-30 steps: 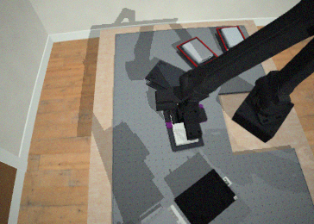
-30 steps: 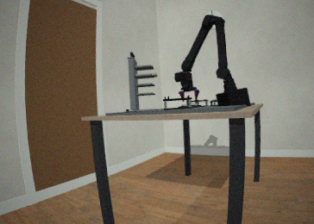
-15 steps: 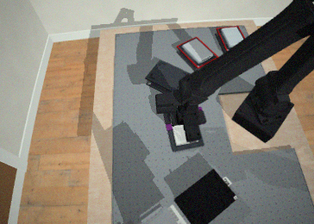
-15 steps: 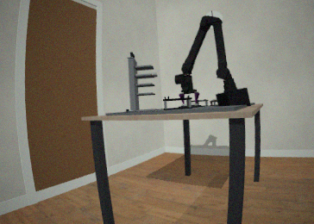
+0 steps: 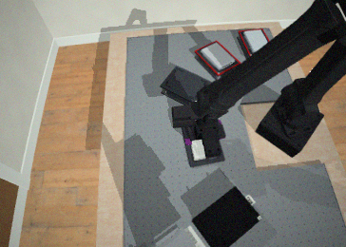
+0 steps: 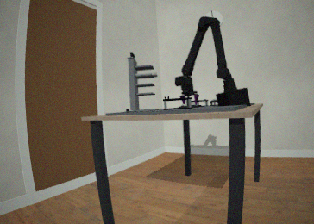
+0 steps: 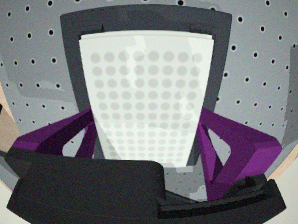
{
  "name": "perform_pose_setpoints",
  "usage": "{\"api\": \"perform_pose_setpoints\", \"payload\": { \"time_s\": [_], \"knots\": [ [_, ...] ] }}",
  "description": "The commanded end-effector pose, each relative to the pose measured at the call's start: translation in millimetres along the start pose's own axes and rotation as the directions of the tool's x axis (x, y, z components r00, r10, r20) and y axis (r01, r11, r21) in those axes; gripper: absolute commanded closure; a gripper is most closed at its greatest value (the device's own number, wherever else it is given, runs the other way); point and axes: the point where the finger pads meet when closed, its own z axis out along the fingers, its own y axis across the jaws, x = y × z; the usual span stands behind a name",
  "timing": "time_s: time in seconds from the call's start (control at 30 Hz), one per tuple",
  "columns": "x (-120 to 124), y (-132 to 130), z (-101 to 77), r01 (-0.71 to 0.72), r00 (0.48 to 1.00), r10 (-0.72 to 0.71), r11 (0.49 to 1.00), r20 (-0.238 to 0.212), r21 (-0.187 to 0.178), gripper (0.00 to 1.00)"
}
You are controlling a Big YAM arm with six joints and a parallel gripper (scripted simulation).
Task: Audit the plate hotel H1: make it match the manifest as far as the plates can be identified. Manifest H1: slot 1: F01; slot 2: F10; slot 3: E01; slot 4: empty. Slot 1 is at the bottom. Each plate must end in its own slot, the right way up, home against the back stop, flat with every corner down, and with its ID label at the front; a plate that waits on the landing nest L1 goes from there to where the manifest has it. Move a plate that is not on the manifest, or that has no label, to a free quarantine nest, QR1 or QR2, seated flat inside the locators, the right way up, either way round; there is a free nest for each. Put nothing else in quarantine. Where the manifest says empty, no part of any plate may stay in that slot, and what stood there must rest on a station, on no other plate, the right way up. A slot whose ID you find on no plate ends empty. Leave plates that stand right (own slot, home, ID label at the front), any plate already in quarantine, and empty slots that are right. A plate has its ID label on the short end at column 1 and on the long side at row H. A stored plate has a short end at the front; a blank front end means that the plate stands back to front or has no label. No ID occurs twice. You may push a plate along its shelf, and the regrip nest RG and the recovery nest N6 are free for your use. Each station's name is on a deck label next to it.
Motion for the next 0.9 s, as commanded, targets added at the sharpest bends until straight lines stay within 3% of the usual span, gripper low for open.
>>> {"api": "perform_pose_setpoints", "payload": {
  "time_s": [0.0, 0.6, 0.87],
  "knots": [
    [-1.0, -12.7, -6.3, 0.006, 1.0, -0.006, 0.999, -0.002, 0.032, 0.14],
    [-1.0, -12.7, -6.3, 0.006, 1.0, -0.006, 0.999, -0.002, 0.032, 0.14],
    [-3.3, -18.8, -21.0, 0.021, 1.0, -0.021, 0.999, -0.004, 0.046, 0.14]
  ]
}}
